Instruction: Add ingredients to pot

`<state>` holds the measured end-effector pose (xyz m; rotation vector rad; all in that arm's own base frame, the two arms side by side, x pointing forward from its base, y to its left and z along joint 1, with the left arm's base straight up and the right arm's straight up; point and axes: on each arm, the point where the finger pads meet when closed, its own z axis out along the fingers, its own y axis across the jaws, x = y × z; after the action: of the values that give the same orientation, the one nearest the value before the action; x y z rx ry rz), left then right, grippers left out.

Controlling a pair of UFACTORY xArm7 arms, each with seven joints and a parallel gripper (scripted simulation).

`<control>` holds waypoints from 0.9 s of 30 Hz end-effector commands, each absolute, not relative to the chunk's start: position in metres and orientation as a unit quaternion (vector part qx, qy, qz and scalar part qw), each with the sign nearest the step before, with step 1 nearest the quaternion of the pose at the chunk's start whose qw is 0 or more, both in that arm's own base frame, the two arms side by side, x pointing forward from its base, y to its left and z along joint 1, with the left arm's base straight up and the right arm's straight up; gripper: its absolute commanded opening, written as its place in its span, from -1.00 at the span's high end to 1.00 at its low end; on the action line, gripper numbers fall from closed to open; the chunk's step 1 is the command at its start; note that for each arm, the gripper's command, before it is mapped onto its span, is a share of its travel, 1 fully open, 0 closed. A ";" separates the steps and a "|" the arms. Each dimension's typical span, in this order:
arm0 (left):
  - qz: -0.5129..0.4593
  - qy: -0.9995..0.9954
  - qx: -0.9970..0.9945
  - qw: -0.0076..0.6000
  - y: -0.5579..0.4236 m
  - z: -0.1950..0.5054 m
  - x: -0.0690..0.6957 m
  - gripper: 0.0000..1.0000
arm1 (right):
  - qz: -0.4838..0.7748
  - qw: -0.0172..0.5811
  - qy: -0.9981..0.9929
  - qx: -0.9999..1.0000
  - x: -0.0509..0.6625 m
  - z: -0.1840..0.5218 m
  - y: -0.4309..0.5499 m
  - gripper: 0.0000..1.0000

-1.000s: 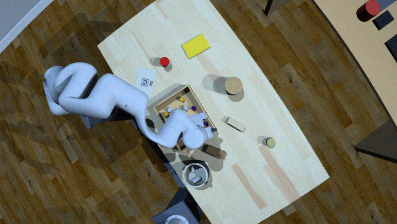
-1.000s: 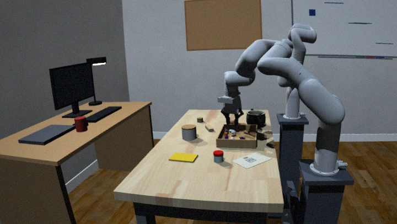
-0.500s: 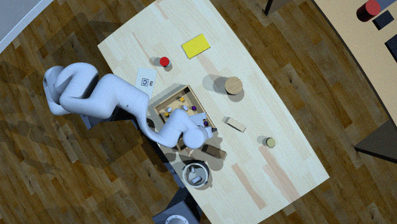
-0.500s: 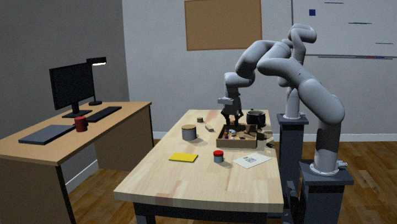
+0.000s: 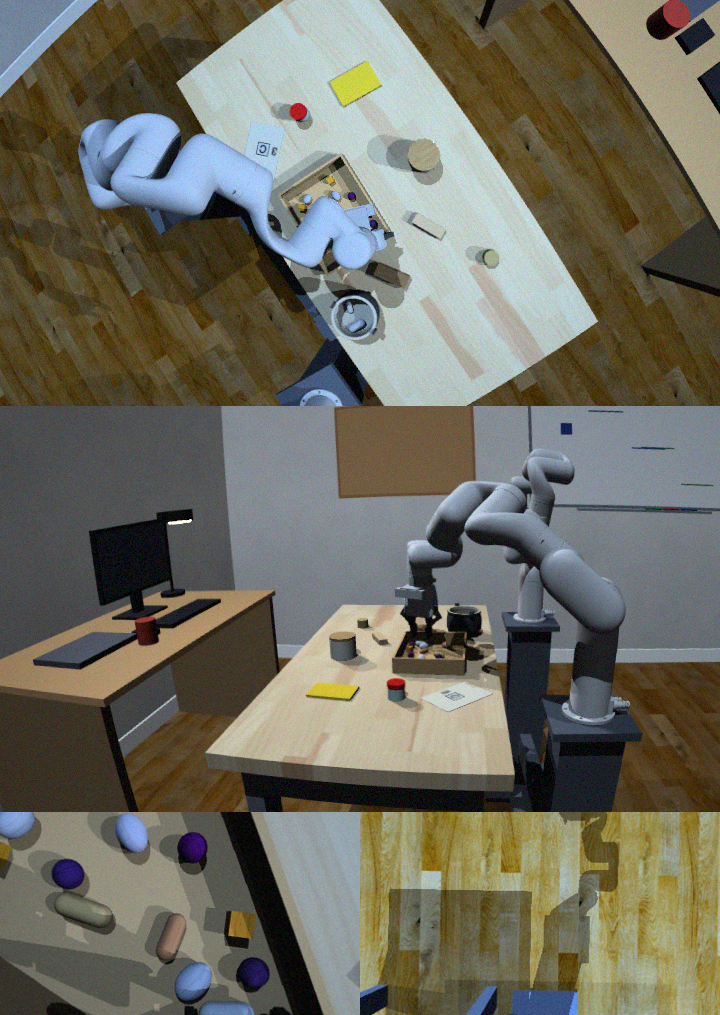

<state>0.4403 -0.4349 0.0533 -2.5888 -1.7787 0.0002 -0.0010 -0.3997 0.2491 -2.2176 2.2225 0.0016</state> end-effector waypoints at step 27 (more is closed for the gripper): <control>0.000 -0.566 -0.824 -0.001 -0.436 0.029 0.441 0.02 | 0.000 0.000 0.708 -0.706 -0.001 0.250 -0.400 -1.00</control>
<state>0.4403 -0.4349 0.0273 -2.5888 -1.7787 0.0001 -0.0010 -0.3997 0.2491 -2.2176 2.2225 0.0016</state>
